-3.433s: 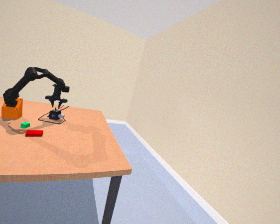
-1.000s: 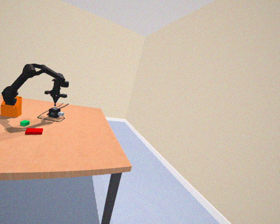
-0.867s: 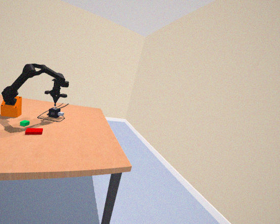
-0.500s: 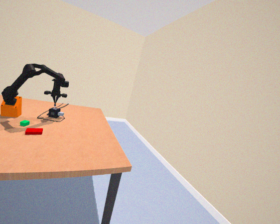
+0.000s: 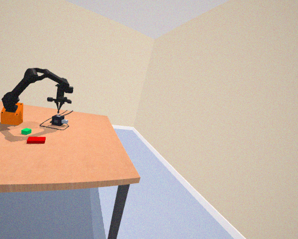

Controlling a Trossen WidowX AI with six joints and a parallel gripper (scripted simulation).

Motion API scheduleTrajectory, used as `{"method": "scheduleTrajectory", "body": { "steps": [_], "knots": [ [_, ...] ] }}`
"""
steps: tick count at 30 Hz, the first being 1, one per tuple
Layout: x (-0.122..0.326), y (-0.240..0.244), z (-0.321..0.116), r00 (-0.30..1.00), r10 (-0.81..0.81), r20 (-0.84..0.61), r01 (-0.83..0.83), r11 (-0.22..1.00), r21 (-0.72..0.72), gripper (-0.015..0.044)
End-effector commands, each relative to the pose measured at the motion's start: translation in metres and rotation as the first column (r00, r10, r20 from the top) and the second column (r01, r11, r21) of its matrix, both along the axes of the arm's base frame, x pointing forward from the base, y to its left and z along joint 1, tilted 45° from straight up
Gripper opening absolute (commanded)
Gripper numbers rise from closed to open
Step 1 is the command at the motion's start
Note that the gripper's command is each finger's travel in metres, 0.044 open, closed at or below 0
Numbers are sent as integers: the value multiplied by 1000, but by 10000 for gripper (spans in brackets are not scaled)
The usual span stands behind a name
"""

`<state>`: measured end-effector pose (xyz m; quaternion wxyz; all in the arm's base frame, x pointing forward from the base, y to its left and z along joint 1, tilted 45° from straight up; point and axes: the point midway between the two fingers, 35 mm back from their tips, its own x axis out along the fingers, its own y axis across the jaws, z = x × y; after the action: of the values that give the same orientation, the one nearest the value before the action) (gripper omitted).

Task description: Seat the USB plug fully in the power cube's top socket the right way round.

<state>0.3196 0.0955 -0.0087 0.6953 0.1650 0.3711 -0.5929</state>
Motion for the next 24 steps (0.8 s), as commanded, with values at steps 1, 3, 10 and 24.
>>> {"method": "scheduleTrajectory", "body": {
  "steps": [1, 3, 10, 24],
  "knots": [
    [0, 0, 0, 996, 60, -59, -60, 998, 1, 0],
    [0, 0, 0, 991, 97, -96, -97, 995, 3, 0],
    [0, 0, 0, 949, 223, -221, -224, 974, 19, 0],
    [0, 0, 0, 774, 448, -448, -454, 885, 100, 0]
  ]
}}
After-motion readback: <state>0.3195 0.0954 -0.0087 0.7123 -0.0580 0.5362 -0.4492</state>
